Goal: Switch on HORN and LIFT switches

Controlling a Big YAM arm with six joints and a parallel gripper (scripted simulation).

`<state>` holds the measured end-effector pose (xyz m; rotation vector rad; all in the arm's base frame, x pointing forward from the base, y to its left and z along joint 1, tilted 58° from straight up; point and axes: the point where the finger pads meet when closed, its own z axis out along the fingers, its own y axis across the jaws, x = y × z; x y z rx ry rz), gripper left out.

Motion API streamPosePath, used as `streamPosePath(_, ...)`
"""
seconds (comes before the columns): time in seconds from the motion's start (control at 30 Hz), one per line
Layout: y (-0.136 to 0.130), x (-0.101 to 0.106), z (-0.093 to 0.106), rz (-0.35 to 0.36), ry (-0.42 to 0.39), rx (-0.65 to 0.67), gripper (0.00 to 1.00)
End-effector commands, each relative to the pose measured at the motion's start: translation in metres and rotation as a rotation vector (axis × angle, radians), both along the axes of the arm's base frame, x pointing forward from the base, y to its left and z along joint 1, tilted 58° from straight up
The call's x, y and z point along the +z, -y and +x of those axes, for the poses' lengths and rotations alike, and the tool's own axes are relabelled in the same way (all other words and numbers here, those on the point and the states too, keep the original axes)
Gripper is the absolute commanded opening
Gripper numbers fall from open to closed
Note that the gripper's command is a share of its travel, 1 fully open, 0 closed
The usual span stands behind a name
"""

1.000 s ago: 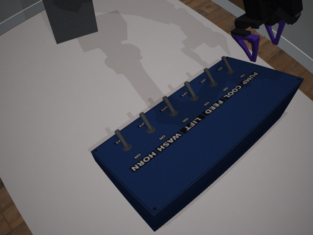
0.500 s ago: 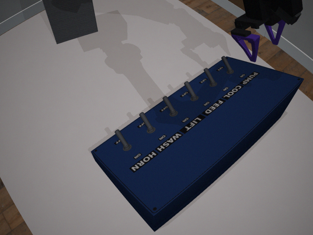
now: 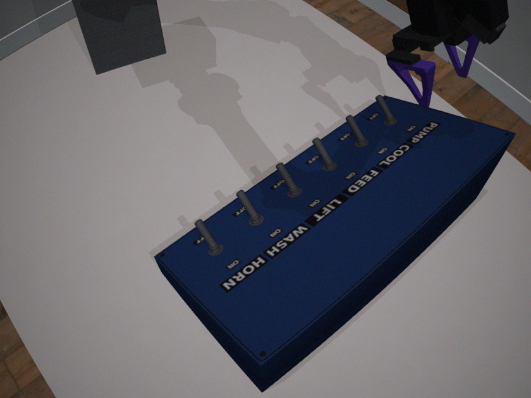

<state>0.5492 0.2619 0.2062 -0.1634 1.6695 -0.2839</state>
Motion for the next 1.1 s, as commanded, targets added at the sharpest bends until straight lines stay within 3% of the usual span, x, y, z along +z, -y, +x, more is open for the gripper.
streamPosePath(0.0, 0.015, 0.018, -0.001, 0.001, 0.018, -0.008, 1.0)
streamPosePath(0.6, 0.063, 0.032, -0.005, 0.001, 0.021, -0.008, 1.0)
streamPosePath(0.77, 0.057, 0.031, -0.007, 0.0, 0.018, 0.006, 1.0)
streamPosePath(0.8, 0.057, 0.023, -0.005, -0.005, 0.006, 0.004, 1.0)
streamPosePath(1.07, 0.06, 0.025, -0.005, -0.002, 0.011, 0.001, 1.0)
